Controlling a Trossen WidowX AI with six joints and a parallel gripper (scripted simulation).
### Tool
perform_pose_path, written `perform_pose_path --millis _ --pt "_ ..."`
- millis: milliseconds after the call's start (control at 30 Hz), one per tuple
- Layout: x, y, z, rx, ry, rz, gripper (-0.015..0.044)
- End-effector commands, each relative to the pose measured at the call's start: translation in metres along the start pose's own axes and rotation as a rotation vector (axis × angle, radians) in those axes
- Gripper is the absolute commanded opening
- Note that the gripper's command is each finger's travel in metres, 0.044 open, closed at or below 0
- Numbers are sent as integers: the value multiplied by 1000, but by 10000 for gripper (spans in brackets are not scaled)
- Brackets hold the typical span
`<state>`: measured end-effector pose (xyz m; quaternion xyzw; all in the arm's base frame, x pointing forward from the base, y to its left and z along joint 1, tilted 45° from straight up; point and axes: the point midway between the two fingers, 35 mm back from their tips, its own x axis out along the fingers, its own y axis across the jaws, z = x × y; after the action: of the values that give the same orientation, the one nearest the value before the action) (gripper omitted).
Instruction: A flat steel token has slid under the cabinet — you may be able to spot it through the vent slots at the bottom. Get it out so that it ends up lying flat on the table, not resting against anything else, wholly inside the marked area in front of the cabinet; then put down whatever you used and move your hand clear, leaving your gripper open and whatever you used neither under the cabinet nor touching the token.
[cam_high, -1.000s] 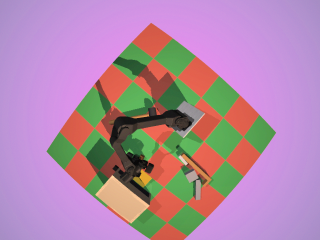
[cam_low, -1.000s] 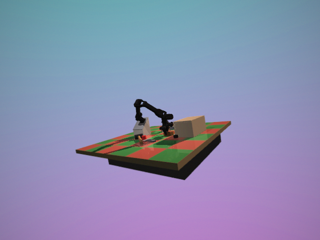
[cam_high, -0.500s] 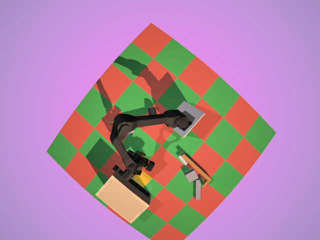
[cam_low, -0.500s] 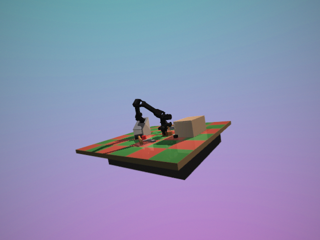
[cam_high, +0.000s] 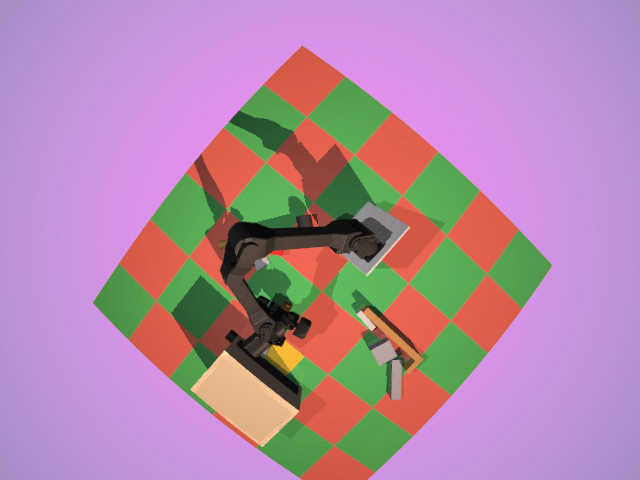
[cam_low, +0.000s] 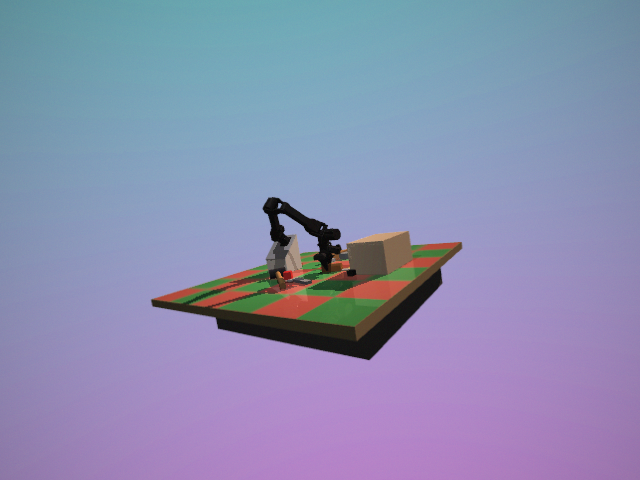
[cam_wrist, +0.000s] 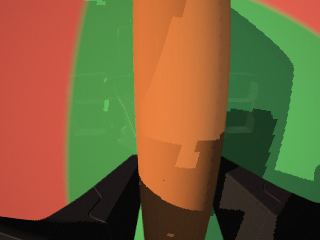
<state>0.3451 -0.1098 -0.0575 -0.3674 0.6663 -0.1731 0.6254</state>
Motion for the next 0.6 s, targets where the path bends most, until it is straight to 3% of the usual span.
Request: perform_pose_path --millis 0,567 --pt "1 1 -8 -8 5 3 0" --pt "1 0 -26 -9 6 3 0"
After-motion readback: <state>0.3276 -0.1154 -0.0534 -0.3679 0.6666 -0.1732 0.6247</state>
